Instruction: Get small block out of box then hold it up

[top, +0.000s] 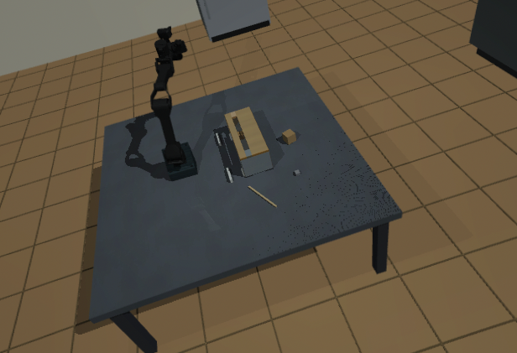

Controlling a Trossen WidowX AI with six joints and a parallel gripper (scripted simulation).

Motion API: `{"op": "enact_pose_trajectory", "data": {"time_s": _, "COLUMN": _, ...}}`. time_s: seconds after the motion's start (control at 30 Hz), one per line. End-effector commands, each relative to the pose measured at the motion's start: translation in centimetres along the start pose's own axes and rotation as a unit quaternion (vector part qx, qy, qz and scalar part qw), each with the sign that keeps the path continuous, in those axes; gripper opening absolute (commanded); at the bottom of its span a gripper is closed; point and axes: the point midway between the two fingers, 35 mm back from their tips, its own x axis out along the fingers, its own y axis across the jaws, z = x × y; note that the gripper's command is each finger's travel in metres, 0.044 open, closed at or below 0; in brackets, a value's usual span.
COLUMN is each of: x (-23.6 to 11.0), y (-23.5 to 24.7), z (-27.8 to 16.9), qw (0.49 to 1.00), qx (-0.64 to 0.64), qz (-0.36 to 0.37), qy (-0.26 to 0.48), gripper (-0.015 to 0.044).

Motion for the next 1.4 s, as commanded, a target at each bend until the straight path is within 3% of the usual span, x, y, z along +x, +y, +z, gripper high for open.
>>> {"op": "enact_pose_trajectory", "data": {"time_s": 0.0, "x": -1.2, "y": -3.3, "z": 6.7, "qw": 0.994, "qx": 0.045, "qz": -0.085, "qy": -0.050, "gripper": 0.0400}}
{"op": "enact_pose_trajectory", "data": {"time_s": 0.33, "x": -8.3, "y": -10.9, "z": 19.0, "qw": 0.938, "qx": 0.162, "qz": -0.262, "qy": -0.158, "gripper": 0.0400}}
{"op": "enact_pose_trajectory", "data": {"time_s": 0.67, "x": -20.6, "y": -18.1, "z": 26.8, "qw": 0.821, "qx": 0.286, "qz": -0.422, "qy": -0.259, "gripper": 0.0400}}
{"op": "enact_pose_trajectory", "data": {"time_s": 1.1, "x": -40.3, "y": -23.4, "z": 28.2, "qw": 0.589, "qx": 0.429, "qz": -0.587, "qy": -0.355, "gripper": 0.0400}}
{"op": "enact_pose_trajectory", "data": {"time_s": 1.37, "x": -40.8, "y": -23.4, "z": 28.1, "qw": 0.581, "qx": 0.432, "qz": -0.591, "qy": -0.356, "gripper": 0.0400}}
